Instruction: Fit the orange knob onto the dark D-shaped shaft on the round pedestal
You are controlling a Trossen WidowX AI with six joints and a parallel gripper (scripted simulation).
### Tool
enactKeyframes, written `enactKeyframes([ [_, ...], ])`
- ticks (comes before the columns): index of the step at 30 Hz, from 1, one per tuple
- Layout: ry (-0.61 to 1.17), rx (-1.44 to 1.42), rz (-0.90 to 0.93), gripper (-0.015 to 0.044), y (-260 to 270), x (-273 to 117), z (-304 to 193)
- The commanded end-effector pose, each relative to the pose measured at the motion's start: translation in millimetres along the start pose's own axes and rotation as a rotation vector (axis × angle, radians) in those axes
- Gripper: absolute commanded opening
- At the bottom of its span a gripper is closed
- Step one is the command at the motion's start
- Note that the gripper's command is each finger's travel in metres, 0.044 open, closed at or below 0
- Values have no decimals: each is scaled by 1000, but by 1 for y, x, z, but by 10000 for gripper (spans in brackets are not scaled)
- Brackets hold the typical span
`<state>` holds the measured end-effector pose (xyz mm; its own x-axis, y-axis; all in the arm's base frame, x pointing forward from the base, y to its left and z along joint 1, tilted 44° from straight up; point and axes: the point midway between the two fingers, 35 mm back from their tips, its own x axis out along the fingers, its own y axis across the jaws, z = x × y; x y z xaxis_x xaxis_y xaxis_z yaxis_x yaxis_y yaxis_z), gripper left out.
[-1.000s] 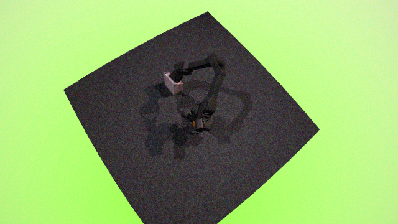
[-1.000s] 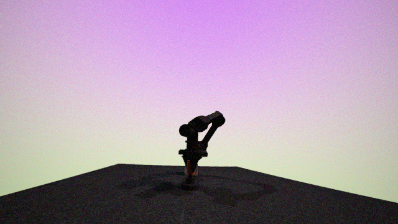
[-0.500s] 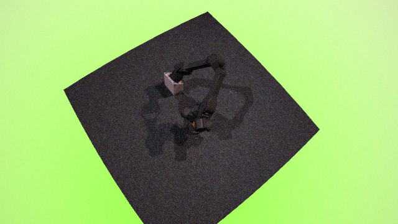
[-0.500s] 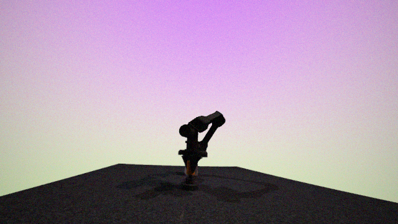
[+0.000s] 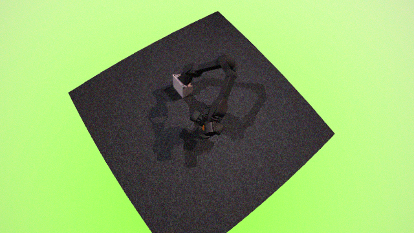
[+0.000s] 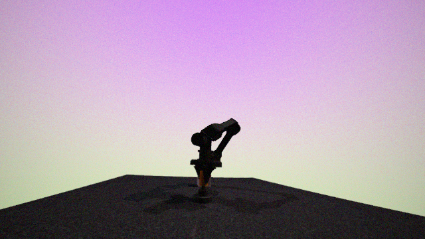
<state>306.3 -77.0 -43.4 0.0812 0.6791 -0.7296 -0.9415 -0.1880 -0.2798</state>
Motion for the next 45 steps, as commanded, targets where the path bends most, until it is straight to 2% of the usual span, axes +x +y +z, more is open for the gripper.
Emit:
enactKeyframes([
  [1,5,-100,-1,0,-1,-3,-1],
  [4,5,-184,0,0,-3,-2,-2],
  [45,5,-184,0,0,0,3,-1],
])
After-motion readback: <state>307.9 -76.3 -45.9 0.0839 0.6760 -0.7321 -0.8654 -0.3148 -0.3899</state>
